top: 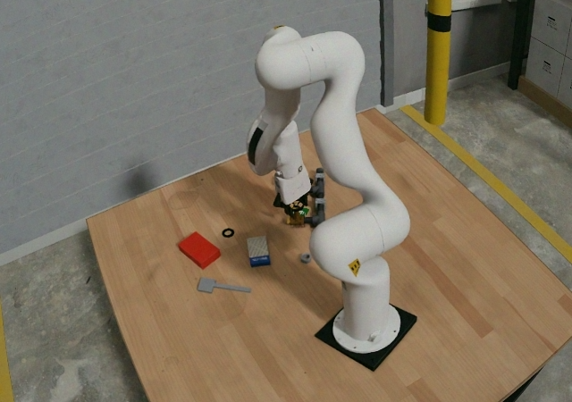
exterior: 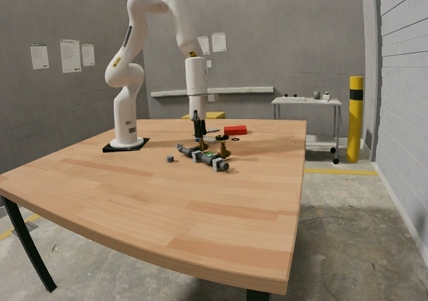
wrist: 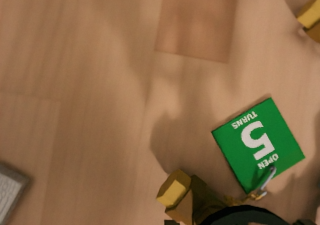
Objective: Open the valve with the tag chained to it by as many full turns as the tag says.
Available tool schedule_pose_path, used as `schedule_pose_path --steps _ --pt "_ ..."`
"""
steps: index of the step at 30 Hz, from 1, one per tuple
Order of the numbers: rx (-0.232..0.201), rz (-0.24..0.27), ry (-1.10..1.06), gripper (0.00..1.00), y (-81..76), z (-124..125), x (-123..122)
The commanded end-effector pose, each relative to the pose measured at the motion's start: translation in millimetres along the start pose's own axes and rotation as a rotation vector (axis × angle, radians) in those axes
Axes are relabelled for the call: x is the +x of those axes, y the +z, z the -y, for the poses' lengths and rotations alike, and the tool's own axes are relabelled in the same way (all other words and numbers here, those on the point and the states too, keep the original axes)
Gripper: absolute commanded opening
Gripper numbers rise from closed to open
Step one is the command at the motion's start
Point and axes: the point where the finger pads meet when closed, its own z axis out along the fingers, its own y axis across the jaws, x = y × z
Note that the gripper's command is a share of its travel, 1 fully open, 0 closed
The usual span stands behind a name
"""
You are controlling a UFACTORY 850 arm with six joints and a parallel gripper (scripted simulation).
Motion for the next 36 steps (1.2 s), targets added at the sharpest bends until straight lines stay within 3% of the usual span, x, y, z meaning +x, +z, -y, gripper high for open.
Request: schedule_pose_path --steps 1,17,19,20,36 --pt "0.051 -0.008 -0.224 0.00 -1.0 -0.4 1.4" --pt "0.050 -0.041 -1.039 0.00 -1.0 -0.4 1.4" --pt "0.050 -0.041 -1.039 0.00 -1.0 -0.4 1.4" --pt "0.084 -0.048 -1.165 0.00 -1.0 -0.4 1.4" --pt "0.082 -0.055 -1.305 0.00 -1.0 -0.4 1.4"
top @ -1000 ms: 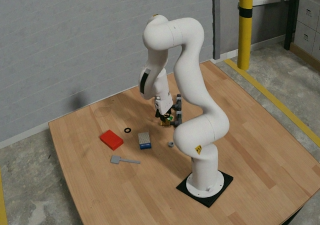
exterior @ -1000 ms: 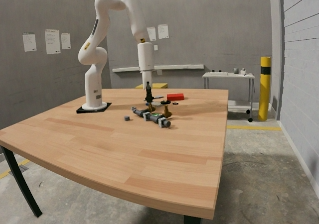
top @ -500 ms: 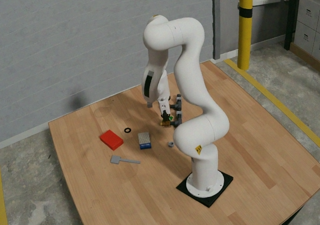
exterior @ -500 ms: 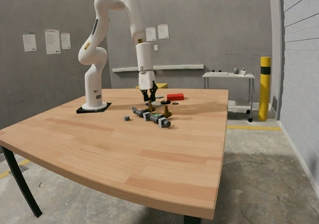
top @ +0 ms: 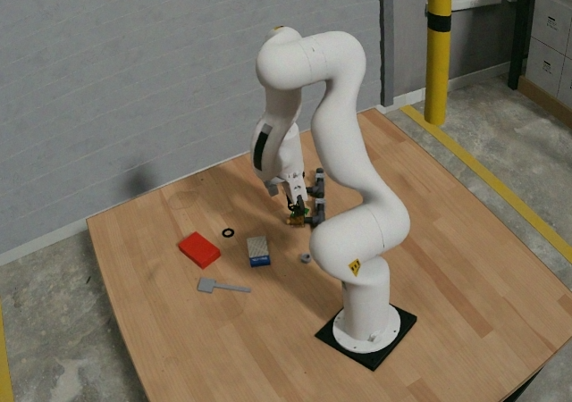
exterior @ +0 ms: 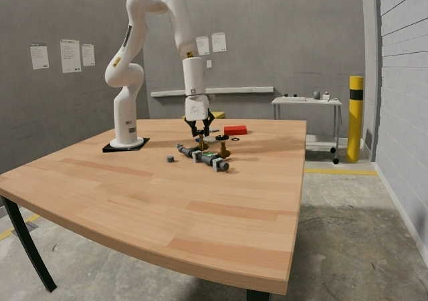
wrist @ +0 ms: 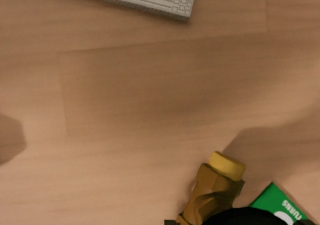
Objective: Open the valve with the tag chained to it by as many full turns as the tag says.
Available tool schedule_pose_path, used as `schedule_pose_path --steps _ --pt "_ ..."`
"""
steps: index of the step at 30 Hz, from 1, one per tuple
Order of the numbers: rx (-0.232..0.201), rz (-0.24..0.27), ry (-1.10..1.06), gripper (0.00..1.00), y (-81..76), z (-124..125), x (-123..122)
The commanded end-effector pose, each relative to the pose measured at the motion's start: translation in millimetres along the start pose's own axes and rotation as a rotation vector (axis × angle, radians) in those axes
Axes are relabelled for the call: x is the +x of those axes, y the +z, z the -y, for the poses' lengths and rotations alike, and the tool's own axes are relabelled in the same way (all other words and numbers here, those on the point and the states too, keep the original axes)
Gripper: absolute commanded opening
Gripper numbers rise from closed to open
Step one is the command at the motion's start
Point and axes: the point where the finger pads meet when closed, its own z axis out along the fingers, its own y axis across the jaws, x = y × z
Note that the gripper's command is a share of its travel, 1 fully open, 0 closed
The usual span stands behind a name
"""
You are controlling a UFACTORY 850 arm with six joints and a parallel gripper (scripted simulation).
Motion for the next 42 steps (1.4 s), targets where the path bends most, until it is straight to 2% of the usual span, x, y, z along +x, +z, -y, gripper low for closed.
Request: schedule_pose_path --steps 1,27,28,42 --pt "0.073 -0.089 -0.014 0.00 -0.7 -1.0 0.0" --pt "0.073 -0.089 -0.014 0.00 -0.7 -1.0 0.0" --pt "0.073 -0.089 -0.014 1.00 -0.7 -1.0 0.0" --pt "0.073 -0.089 -0.014 1.00 -0.7 -1.0 0.0"
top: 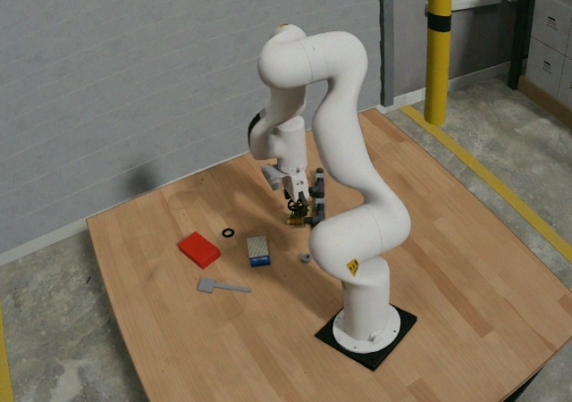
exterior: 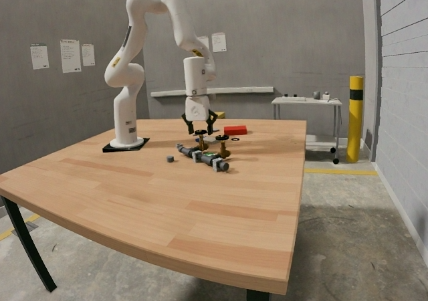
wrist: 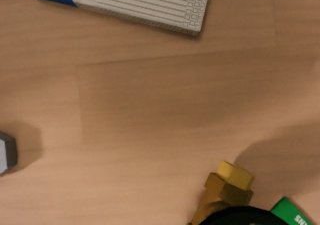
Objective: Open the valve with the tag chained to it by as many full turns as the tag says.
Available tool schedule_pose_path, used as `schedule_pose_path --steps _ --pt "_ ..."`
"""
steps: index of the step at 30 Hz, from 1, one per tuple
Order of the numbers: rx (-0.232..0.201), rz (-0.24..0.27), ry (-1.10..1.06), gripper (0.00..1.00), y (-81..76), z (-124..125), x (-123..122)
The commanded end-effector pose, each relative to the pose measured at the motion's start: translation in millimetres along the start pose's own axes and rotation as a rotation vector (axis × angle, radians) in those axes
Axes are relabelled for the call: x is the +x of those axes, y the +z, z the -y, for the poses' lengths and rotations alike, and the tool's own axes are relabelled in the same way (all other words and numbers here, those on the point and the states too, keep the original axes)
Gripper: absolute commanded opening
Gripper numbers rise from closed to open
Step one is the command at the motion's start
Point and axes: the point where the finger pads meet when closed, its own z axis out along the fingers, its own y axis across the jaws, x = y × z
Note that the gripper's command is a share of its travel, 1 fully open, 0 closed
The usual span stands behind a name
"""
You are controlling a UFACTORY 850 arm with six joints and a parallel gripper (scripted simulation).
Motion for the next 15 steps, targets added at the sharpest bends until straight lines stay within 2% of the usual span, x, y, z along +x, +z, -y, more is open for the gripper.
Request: schedule_pose_path --steps 1,15 --pt "-0.002 0.000 0.000 1.00 -0.6 -1.0 0.0" --pt "-0.002 0.000 0.012 1.00 -0.6 -1.0 0.0"
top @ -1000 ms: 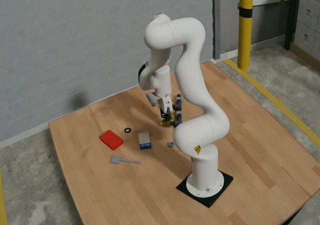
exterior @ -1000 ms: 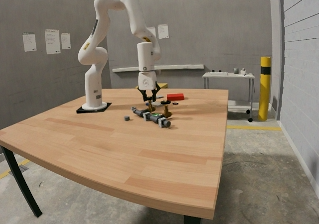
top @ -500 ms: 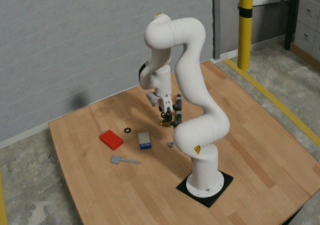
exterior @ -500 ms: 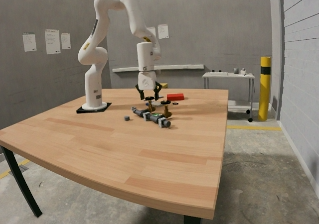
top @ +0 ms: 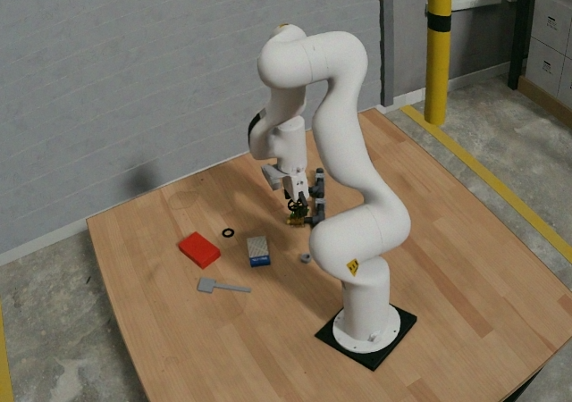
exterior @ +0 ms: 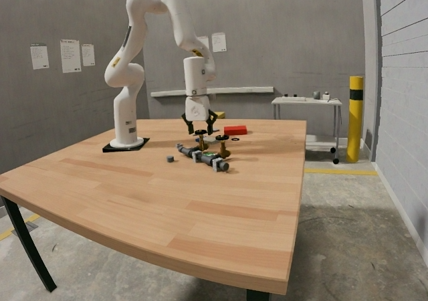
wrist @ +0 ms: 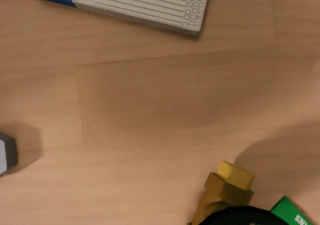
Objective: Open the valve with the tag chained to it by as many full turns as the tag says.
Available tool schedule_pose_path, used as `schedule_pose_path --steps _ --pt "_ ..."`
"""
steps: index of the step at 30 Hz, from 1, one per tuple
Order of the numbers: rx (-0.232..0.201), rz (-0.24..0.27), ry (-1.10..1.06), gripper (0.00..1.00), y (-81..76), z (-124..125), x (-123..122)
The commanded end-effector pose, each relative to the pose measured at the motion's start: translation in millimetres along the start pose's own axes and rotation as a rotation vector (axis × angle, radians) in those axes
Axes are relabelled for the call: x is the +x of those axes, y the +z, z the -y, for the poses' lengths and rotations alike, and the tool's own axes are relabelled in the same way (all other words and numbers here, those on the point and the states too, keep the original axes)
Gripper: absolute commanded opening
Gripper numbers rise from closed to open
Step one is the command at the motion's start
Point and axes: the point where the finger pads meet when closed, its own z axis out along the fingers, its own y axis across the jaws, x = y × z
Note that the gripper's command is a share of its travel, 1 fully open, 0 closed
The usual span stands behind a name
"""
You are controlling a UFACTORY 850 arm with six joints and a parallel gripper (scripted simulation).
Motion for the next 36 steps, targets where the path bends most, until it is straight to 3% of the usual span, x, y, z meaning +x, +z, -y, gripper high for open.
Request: schedule_pose_path --steps 1,12,26,28,29,36 --pt "-0.002 0.000 0.017 1.00 -0.7 -1.0 0.0" --pt "-0.002 0.000 0.238 1.00 -0.7 -1.0 0.0" --pt "-0.003 -0.018 0.985 1.00 -0.7 -1.0 0.0" --pt "-0.003 -0.018 0.985 1.00 -0.7 -1.0 0.0" --pt "-0.003 -0.016 1.137 1.00 -0.7 -1.0 0.0" --pt "-0.003 -0.046 1.469 1.00 -0.7 -1.0 0.0"
